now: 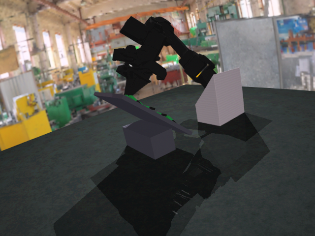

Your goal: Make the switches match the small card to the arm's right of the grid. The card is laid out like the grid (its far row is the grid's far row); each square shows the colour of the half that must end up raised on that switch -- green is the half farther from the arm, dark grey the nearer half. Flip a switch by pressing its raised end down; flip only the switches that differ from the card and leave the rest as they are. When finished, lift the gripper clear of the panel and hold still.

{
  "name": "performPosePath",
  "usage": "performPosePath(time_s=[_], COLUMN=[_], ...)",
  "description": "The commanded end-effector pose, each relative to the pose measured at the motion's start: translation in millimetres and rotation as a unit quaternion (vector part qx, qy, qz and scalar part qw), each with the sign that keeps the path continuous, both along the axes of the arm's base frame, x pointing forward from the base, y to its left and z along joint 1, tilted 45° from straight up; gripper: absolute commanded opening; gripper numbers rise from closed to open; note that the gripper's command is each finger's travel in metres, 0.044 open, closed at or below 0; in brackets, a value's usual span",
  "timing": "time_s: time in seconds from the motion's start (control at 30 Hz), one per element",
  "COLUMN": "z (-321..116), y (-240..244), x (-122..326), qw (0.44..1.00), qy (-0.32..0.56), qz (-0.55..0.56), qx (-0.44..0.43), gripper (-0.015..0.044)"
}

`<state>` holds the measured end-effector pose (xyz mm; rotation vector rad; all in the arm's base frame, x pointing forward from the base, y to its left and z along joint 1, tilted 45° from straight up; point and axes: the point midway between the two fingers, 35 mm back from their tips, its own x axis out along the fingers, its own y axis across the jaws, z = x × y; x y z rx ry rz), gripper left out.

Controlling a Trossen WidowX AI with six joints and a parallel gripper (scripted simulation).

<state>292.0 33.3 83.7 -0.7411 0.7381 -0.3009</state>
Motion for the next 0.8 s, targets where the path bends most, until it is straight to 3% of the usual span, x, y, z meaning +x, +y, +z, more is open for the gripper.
performPosePath(time_s=[0.0, 0.57, 0.77], z=[-1, -1, 22], y=[0, 0, 28], x=[1, 1, -33], qw=[1.0, 1.0, 1.0], qy=[0.002, 0.0, 0.014], qz=[0.003, 0.0, -0.006], qx=[0.0, 0.001, 0.004], gripper=[0.0, 0.0, 0.0])
